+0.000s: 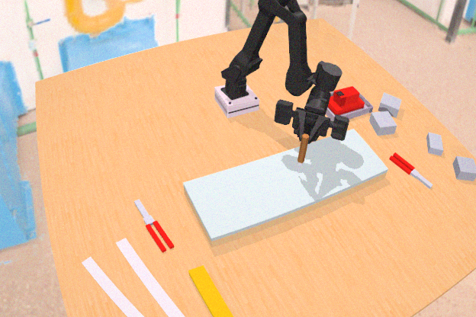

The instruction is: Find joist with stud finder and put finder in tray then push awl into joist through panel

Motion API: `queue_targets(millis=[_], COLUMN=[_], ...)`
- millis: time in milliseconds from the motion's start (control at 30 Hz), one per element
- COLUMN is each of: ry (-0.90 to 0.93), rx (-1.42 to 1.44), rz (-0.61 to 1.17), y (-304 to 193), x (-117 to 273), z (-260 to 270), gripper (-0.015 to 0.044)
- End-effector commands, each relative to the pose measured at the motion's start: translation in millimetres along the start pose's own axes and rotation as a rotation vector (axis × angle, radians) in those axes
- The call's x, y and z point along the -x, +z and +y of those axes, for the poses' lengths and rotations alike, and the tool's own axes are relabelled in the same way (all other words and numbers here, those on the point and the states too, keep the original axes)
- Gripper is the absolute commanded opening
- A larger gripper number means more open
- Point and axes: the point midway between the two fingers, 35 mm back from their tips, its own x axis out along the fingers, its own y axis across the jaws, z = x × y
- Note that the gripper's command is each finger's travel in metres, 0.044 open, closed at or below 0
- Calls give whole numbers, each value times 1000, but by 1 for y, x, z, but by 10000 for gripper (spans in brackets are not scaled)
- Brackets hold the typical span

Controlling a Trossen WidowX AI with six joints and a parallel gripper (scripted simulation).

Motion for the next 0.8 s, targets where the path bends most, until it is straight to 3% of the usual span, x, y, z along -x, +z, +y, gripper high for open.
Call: queue_targets(millis=[0,767], ry=[6,6], rx=[0,0], rz=[0,0], y=[8,20], x=[0,1], z=[2,3], gripper=[0,0])
